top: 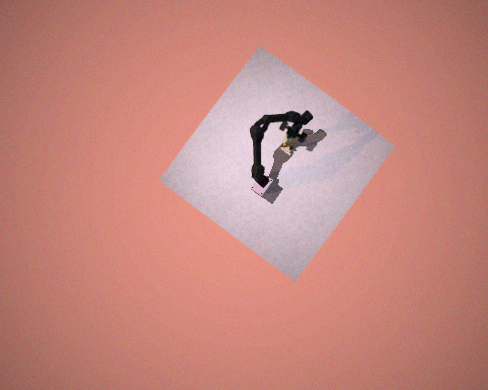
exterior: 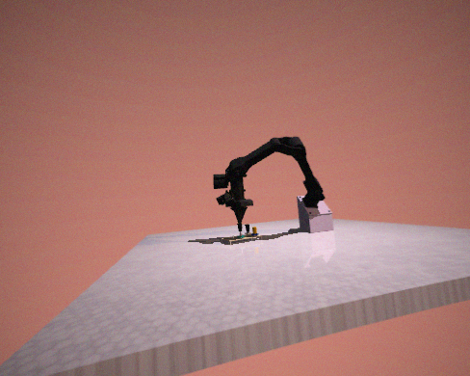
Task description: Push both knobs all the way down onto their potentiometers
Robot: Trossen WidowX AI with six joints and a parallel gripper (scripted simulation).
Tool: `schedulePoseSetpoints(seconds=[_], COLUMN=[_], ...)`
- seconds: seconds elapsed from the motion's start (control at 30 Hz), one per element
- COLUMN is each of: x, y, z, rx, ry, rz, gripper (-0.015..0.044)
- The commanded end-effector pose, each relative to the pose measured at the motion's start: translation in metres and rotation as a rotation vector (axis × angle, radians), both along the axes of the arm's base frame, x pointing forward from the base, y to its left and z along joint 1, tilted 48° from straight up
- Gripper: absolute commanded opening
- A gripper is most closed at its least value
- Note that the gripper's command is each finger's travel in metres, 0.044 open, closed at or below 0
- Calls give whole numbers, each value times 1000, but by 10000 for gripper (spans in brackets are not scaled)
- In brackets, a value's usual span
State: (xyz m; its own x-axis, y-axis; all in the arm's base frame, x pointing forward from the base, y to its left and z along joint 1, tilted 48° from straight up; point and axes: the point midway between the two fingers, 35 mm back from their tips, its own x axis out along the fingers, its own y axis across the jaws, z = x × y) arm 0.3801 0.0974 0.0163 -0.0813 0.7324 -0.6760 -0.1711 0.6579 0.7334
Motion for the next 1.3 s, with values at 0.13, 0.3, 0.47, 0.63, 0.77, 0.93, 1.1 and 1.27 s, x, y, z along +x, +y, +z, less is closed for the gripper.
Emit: schedulePoseSetpoints(seconds=[0.13,0.3,0.47,0.63,0.77,0.93,1.1,1.27], x=[0,0,0,-1,-1,-1,-1,-1], y=[7,7,8,10,10,11,13,13], z=[-4,-4,-5,-7,-7,-7,-9,-9], rx=[-1,-1,-1,-1,-1,-1,-1,-1], ry=[-2,-2,-2,-2,-2,-2,-2,-2], rz=[8,8,8,8,8,8,8,8], gripper=[0,0,0,0,0,0,0,0])
